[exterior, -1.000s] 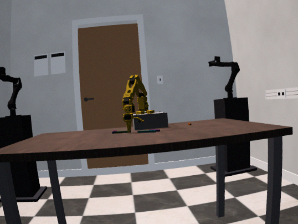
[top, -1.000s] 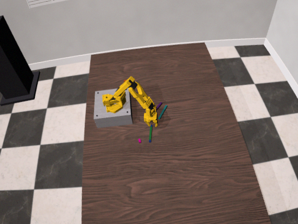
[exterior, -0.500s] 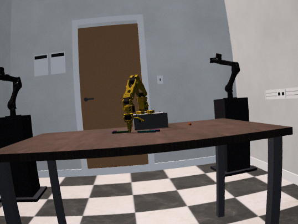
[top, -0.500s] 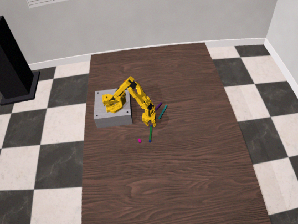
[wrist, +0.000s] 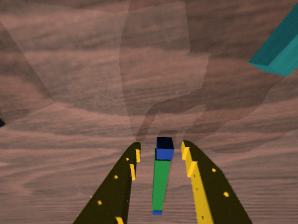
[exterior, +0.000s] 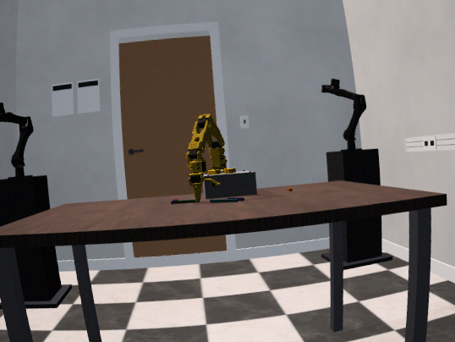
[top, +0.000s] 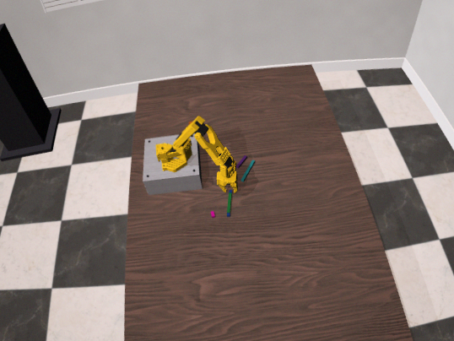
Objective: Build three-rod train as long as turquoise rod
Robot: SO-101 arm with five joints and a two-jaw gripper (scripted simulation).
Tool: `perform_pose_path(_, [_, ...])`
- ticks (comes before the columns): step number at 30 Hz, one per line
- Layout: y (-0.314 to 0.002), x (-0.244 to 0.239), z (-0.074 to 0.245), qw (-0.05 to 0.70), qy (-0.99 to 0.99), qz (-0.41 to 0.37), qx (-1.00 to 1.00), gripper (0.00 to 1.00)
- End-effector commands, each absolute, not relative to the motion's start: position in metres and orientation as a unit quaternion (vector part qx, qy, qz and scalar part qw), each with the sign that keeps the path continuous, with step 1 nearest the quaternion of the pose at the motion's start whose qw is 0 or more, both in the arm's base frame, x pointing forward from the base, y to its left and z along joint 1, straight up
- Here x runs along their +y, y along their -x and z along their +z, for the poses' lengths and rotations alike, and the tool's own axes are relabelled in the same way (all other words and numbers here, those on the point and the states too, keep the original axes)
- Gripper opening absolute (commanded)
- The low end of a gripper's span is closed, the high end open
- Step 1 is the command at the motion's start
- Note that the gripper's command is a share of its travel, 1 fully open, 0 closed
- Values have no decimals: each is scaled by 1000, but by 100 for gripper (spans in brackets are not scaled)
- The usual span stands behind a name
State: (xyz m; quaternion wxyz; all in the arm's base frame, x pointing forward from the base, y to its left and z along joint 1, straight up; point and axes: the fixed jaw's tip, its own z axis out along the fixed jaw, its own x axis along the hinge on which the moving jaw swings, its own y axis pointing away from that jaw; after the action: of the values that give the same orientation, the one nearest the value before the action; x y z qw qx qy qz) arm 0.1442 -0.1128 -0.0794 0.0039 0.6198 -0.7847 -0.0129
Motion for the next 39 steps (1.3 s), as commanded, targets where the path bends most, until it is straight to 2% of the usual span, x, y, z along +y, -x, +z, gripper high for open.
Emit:
perform_pose_path(1, [-143, -114, -79, 3, -619, -10, -785, 17])
perform_pose_path(39, [-143, -114, -58, 3, -619, -10, -785, 17])
